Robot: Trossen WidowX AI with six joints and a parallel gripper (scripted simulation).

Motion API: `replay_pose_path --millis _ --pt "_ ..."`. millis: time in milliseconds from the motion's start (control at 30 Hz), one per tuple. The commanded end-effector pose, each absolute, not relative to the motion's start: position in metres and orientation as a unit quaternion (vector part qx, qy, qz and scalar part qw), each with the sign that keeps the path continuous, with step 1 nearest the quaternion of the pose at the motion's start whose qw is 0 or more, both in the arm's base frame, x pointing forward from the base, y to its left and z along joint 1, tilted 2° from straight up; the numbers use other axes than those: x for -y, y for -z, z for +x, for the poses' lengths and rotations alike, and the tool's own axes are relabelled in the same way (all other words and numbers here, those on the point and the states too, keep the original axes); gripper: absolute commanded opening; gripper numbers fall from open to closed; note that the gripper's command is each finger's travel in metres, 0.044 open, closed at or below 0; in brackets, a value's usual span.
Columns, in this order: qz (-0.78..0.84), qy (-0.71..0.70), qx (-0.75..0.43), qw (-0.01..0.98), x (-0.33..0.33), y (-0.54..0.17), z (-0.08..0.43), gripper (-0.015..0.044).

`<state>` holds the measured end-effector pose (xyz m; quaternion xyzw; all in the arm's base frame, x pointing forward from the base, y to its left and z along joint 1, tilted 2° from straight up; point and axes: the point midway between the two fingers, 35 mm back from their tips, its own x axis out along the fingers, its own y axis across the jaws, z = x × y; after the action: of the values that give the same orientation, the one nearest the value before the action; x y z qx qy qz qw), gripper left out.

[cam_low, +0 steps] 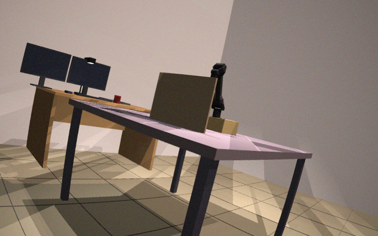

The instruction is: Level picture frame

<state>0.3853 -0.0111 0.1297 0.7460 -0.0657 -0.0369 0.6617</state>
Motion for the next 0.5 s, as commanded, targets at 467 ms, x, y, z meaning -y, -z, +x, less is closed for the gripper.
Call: replay_pose_path --millis 467 --pt "0.747 0.036 0.064 0.661 0.0115 -0.1332 0.3853 0.0000"
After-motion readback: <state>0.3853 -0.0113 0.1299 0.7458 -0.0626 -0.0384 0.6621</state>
